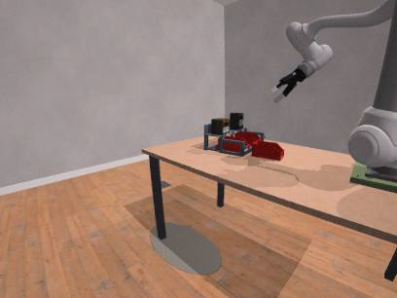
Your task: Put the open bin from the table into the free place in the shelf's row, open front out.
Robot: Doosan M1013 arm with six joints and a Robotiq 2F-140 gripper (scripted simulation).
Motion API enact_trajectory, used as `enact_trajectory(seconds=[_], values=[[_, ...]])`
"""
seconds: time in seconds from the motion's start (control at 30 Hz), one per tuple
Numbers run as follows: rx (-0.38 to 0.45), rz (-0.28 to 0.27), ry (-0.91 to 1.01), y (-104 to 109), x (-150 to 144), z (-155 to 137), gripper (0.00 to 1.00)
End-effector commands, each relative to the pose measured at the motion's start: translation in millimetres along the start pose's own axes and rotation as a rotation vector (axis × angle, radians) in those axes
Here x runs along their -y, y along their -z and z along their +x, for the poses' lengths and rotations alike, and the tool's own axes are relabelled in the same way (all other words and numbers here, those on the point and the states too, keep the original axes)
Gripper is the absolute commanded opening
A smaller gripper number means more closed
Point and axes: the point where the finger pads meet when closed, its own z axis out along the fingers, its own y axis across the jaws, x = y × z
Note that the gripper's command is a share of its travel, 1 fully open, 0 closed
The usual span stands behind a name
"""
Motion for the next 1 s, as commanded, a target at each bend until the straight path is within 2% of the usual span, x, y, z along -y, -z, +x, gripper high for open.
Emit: enact_trajectory(seconds=[0.0,0.07,0.57,0.63,0.97], values=[[-0.013,-0.041,0.019,15.3,-7.8,-9.1,1.0],[-0.013,-0.041,0.019,15.3,-7.8,-9.1,1.0],[-0.077,-0.195,0.099,80.1,-24.6,-28.8,1.0],[-0.077,-0.195,0.099,80.1,-24.6,-28.8,1.0],[-0.106,-0.282,0.141,112.5,-31.1,-42.2,1.0]])
